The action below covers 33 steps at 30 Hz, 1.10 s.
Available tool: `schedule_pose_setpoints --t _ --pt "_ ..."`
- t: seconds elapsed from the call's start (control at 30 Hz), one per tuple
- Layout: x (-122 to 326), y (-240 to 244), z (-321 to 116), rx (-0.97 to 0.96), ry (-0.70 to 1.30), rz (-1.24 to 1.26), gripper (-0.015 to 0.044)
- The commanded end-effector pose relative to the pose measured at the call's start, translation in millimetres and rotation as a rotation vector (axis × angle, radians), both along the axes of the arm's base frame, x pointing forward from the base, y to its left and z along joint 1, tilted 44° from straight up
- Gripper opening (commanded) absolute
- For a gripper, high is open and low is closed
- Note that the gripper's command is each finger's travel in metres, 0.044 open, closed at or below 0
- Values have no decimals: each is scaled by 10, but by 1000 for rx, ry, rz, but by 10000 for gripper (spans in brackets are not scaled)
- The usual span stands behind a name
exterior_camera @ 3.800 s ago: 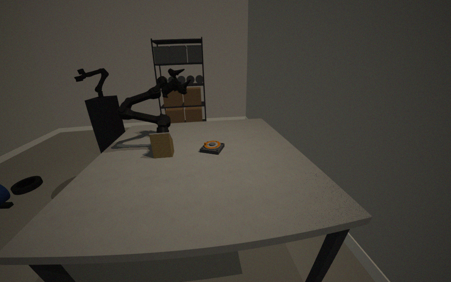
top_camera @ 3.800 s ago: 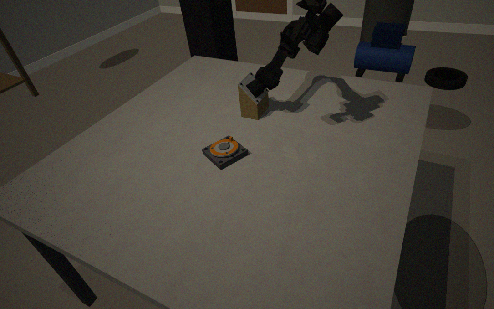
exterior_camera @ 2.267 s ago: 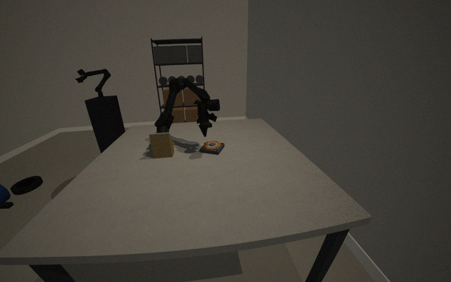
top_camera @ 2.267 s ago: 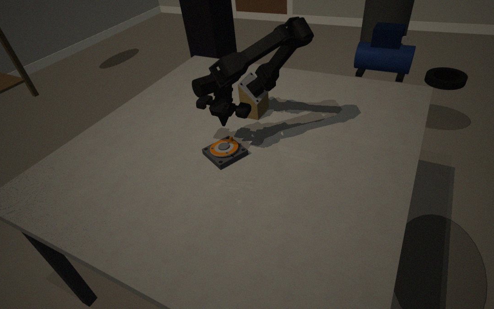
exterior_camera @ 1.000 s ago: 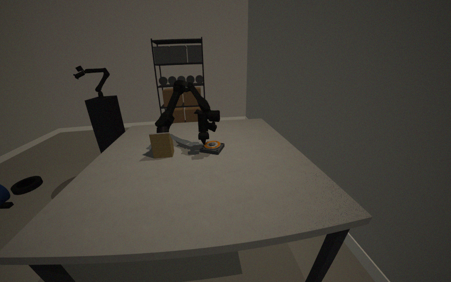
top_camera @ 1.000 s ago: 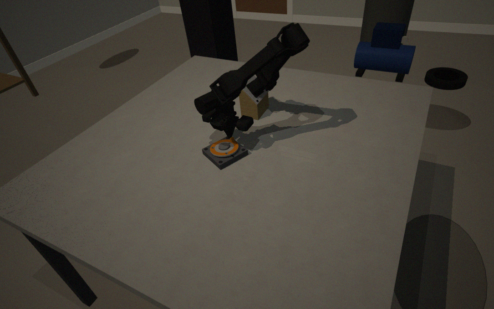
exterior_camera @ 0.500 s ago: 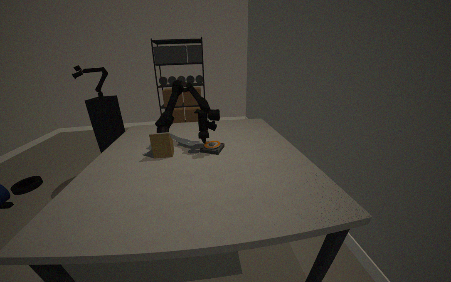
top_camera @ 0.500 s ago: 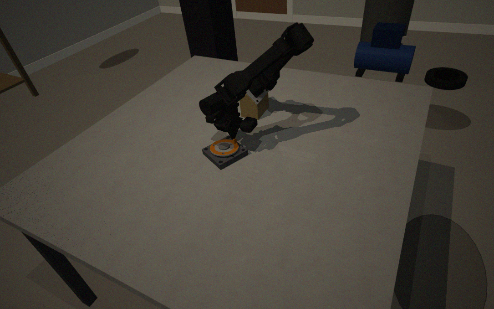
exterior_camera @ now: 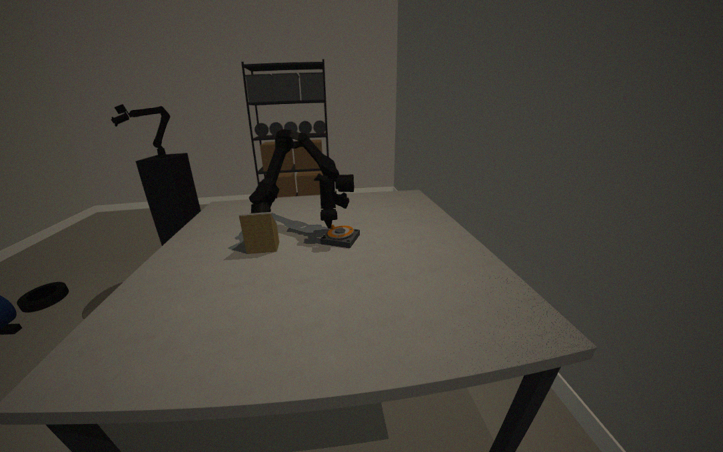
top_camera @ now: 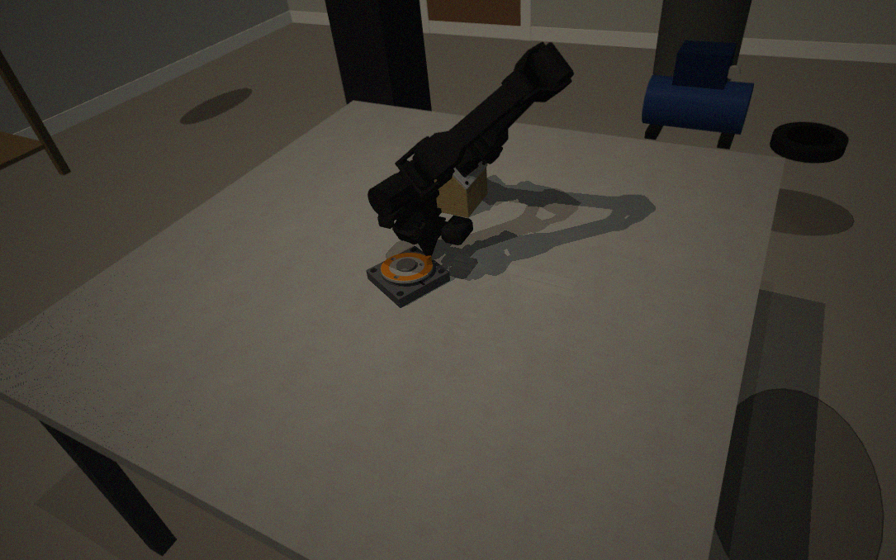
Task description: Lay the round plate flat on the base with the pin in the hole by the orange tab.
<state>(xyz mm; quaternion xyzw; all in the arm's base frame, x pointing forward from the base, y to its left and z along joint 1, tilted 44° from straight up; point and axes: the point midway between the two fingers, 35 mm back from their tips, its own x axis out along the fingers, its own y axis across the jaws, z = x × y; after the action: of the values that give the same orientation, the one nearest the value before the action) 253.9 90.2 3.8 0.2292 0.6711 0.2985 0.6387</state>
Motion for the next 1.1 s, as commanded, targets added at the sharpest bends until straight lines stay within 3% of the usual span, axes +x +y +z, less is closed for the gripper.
schedule_pose_setpoints --t 0.0,1.07 --pt "61 39 60 4 -8 -3 0" --pt "393 149 209 5 -10 -3 0"
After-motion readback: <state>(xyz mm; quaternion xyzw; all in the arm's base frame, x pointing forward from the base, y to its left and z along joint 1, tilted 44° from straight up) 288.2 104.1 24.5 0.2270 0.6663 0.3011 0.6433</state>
